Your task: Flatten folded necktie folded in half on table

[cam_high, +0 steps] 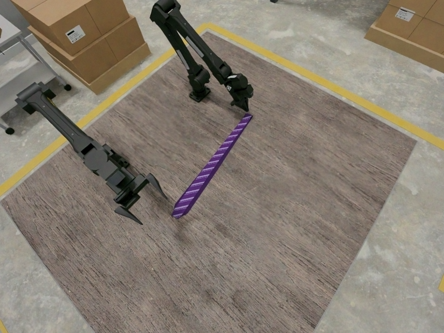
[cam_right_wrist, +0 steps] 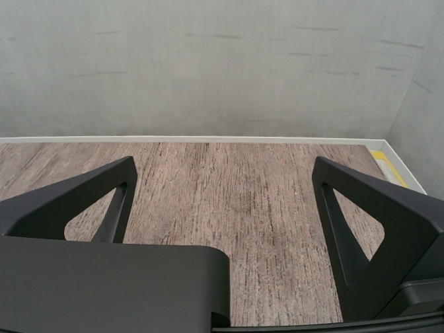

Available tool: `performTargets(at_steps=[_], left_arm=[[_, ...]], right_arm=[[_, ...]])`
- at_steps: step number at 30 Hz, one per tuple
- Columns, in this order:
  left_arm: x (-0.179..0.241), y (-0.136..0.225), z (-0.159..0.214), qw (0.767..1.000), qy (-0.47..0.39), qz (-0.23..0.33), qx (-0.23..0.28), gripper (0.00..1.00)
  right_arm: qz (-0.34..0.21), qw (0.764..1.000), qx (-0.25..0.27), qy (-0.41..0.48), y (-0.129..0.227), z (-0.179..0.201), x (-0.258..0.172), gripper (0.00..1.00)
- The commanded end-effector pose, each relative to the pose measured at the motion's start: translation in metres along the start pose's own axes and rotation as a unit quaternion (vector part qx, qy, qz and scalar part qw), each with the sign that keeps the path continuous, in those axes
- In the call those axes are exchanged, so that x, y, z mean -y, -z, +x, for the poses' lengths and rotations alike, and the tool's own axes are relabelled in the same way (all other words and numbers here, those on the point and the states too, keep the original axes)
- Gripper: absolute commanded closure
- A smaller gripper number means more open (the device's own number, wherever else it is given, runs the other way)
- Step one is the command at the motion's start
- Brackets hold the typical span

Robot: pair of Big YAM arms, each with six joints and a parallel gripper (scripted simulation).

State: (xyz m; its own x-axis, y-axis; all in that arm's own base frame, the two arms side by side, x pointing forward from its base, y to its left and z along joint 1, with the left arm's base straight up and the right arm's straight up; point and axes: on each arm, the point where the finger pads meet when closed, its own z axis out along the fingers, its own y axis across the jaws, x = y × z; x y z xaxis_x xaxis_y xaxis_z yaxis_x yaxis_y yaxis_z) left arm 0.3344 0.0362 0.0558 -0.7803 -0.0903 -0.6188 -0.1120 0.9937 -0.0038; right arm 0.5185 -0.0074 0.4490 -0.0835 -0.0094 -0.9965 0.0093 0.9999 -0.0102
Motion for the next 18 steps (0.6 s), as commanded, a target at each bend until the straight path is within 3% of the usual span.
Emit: performTargets(at_steps=[1, 18], left_arm=[[-0.0002, -0.0007, -0.0134, 1.000, -0.003, 0.000, 0.015, 0.96], [-0.0002, -0.0043, -0.0126, 1.000, -0.003, 0.000, 0.015, 0.96]], right_arm=[[-0.005, 0.999, 0.031, -0.005, 0.0006, -0.0324, -0.0068, 0.00], [-0.005, 0.999, 0.031, -0.005, 0.0006, -0.0324, -0.0068, 0.00]])
